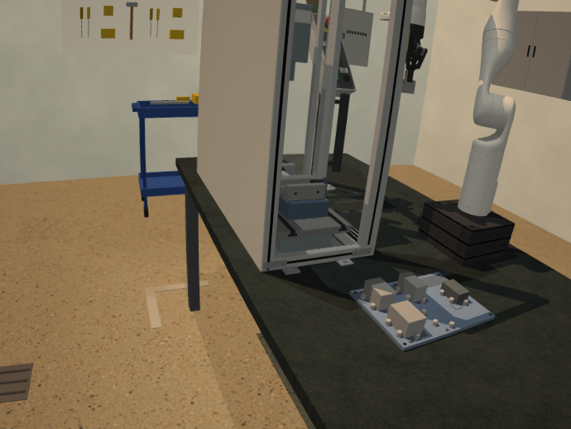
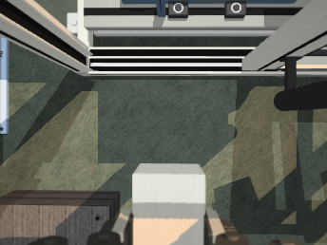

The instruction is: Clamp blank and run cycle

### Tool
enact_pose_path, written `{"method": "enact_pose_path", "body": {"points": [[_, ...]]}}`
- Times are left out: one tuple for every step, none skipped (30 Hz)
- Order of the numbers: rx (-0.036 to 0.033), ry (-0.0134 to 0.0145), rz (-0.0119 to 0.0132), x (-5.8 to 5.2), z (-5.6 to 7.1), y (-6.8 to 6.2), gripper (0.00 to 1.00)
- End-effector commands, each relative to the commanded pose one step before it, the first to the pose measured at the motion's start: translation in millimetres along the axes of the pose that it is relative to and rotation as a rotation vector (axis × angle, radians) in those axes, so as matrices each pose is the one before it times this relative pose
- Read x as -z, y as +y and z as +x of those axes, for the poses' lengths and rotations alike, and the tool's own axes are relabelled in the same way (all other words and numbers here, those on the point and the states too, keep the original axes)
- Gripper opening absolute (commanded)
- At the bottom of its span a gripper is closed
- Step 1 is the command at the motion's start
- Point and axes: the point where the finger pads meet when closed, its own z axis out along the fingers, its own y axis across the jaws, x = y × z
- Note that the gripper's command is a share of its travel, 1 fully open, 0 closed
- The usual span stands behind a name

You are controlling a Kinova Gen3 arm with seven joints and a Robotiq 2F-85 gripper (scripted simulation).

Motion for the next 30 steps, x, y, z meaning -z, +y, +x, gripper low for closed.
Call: {"method": "enact_pose_path", "body": {"points": [[-0.00045, 0.00083, -0.00130, -2.96, 1.48, 0.56, 0.10], [0.00000, 0.00000, 0.00000, 0.00, 0.00, 0.00, 0.10], [0.00000, 0.00000, 0.00000, 0.00, 0.00, 0.00, 0.10], [0.00000, 0.00000, 0.00000, 0.00, 0.00, 0.00, 0.10], [0.00000, 0.00000, 0.00000, 0.00, 0.00, 0.00, 0.10], [-0.00007, 0.00006, 0.00004, -9.69, -0.11, -0.05, 0.10], [0.00001, -0.00002, -0.00002, -10.00, 0.01, 0.01, 0.10], [0.00001, -0.00002, -0.00002, -10.00, 0.01, 0.01, 0.10], [0.00001, -0.00002, -0.00002, -10.00, 0.01, 0.01, 0.10], [0.00001, -0.00002, -0.00002, -10.00, 0.01, 0.01, 0.10], [0.00000, 0.00000, 0.00000, 0.00, 0.00, 0.00, 0.10], [0.00000, 0.00000, 0.00000, 0.00, 0.00, 0.00, 0.10], [0.00000, 0.00000, 0.00000, 0.00, 0.00, 0.00, 0.10], [0.00000, 0.00000, 0.00000, 0.00, 0.00, 0.00, 0.10], [0.00000, 0.00000, 0.00000, 0.00, 0.00, 0.00, 0.10], [0.00000, 0.00000, 0.00000, 0.00, 0.00, 0.00, 0.10], [0.00000, 0.00000, 0.00000, 0.00, 0.00, 0.00, 0.10], [0.00000, 0.00000, 0.00000, 0.00, 0.00, 0.00, 0.10], [0.00000, 0.00000, 0.00000, 0.00, 0.00, 0.00, 0.10], [0.00000, 0.00000, 0.00000, 0.00, 0.00, 0.00, 0.10], [0.00000, 0.00000, 0.00000, 0.00, 0.00, 0.00, 0.10], [0.00000, 0.00000, 0.00000, 0.00, 0.00, 0.00, 0.10], [0.00000, 0.00011, -0.00003, -9.64, -0.13, -0.05, 0.10], [0.00000, -0.00004, 0.00000, -10.00, 0.02, 0.01, 0.10], [0.00000, -0.00004, 0.00000, -10.00, 0.02, 0.01, 0.10], [0.00000, -0.00004, 0.00000, -10.00, 0.02, 0.01, 0.10], [0.00000, -0.00004, 0.00000, -10.00, 0.02, 0.01, 0.10], [0.00000, 0.00000, 0.00000, 0.00, 0.00, 0.00, 0.10], [0.00000, 0.00000, 0.00000, 0.00, 0.00, 0.00, 0.10], [0.00000, 0.00000, 0.00000, 0.00, 0.00, 0.00, 0.10]]}}
